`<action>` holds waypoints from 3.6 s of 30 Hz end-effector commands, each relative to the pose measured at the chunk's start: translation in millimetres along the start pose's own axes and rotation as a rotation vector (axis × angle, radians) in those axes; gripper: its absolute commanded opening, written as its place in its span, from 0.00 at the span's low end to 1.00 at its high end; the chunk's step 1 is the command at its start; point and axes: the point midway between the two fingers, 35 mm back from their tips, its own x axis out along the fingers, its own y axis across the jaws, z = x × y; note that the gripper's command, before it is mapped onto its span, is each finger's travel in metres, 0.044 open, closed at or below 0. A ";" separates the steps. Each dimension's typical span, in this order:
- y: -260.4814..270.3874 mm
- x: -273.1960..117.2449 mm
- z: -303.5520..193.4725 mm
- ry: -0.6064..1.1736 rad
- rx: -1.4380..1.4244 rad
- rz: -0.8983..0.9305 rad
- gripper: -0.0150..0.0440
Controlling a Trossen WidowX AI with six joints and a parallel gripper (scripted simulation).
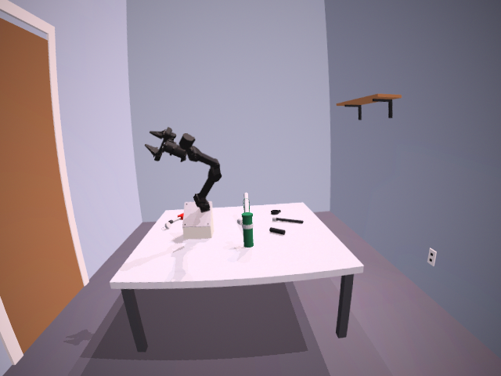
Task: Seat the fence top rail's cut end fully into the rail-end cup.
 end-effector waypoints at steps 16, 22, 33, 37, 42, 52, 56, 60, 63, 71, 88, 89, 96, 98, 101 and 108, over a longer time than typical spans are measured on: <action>-93.5 -18.1 -115.4 0.465 0.001 -0.276 1.00; -122.6 -60.8 -174.2 0.708 -0.028 -0.359 1.00; -151.1 -184.8 -258.2 1.166 -0.173 -0.404 1.00; -150.7 -243.6 -275.5 1.348 -0.224 -0.376 1.00; -144.4 -320.6 -282.5 1.571 -0.289 -0.307 1.00; -119.0 -467.8 -247.2 1.976 -0.402 -0.060 1.00; -104.9 -518.7 -216.6 2.108 -0.433 0.073 1.00; -91.5 -564.3 -177.4 2.227 -0.457 0.230 1.00; -90.9 -595.9 -143.9 2.310 -0.486 0.348 1.00; -94.5 -658.6 -44.5 2.494 -0.525 0.710 1.00; -214.2 -692.6 161.2 2.150 -0.900 2.074 1.00; -224.1 -689.3 171.6 2.072 -0.911 2.177 1.00; -259.6 -673.3 202.2 1.730 -0.927 2.528 1.00; -259.6 -673.3 202.2 1.730 -0.927 2.528 1.00; -259.6 -673.3 202.2 1.730 -0.927 2.528 1.00; -257.5 -672.8 195.6 1.669 -0.944 2.608 1.00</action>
